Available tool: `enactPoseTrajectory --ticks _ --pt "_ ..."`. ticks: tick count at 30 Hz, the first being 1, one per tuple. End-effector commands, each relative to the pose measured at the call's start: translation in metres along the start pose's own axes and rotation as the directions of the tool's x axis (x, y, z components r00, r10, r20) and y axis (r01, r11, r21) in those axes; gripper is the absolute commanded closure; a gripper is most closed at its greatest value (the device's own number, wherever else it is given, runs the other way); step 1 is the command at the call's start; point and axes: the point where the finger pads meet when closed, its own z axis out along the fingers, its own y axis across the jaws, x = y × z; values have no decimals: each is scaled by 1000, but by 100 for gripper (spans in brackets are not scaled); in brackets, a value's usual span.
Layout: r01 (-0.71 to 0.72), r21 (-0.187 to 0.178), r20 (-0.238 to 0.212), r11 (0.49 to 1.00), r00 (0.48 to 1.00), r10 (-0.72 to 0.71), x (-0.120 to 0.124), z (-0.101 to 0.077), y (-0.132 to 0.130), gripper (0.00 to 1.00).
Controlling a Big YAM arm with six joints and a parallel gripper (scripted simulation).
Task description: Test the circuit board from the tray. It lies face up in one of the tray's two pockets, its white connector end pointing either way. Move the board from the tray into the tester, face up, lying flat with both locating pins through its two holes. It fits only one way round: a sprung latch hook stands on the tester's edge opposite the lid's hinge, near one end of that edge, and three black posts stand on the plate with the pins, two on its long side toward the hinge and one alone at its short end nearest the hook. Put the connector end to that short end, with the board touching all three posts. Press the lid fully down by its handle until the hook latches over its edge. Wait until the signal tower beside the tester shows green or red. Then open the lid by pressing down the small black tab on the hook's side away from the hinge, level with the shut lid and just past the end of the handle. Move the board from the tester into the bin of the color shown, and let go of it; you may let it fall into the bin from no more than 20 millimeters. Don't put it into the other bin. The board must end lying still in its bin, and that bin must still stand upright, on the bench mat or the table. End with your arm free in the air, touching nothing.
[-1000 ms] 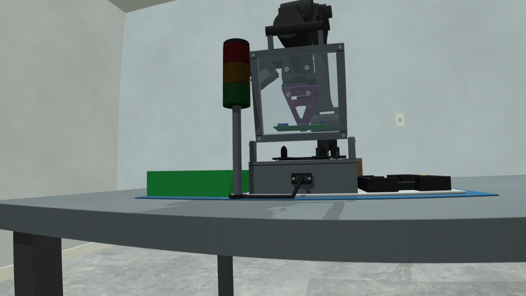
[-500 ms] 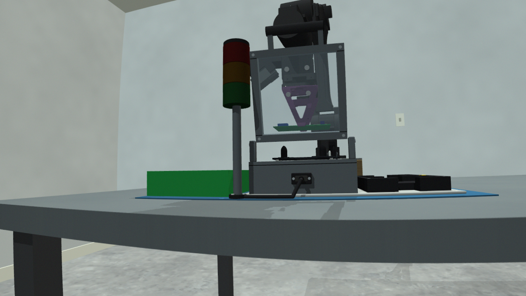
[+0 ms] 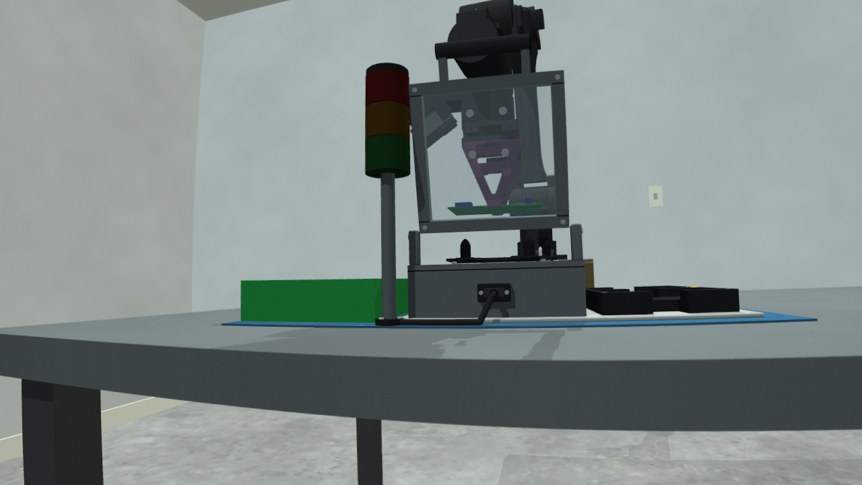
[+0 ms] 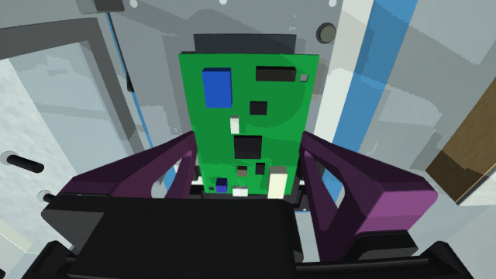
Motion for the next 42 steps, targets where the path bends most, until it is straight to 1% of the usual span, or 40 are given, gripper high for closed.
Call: enactPoseTrajectory --ticks 1,6,11,12,13,25,28,29,31,34,35,38,42 --pt "3 -48 8 999 1000 -3 5 -16 6 28" --pt "2 -11 3 1000 1000 -1 6 7 4 28" --pt "1 -11 3 1000 1000 -1 6 11 4 28" --pt "2 -17 4 1000 1000 -2 6 11 7 28" --pt "2 -11 3 1000 1000 -2 6 14 4 28" --pt "1 -11 3 1000 1000 -1 8 36 5 28" --pt "1 -13 3 1000 1000 -1 7 37 6 28" --pt "2 -29 6 1000 1000 -2 7 33 13 28" --pt "1 -11 3 1000 1000 -1 8 41 5 28" --pt "1 -11 3 1000 1000 -1 8 44 5 28" --pt "2 -16 4 1000 1000 -1 8 42 8 28" --pt "2 -9 3 1000 1000 -2 8 45 5 28" --pt "2 -9 3 1000 1000 -2 8 45 5 28"
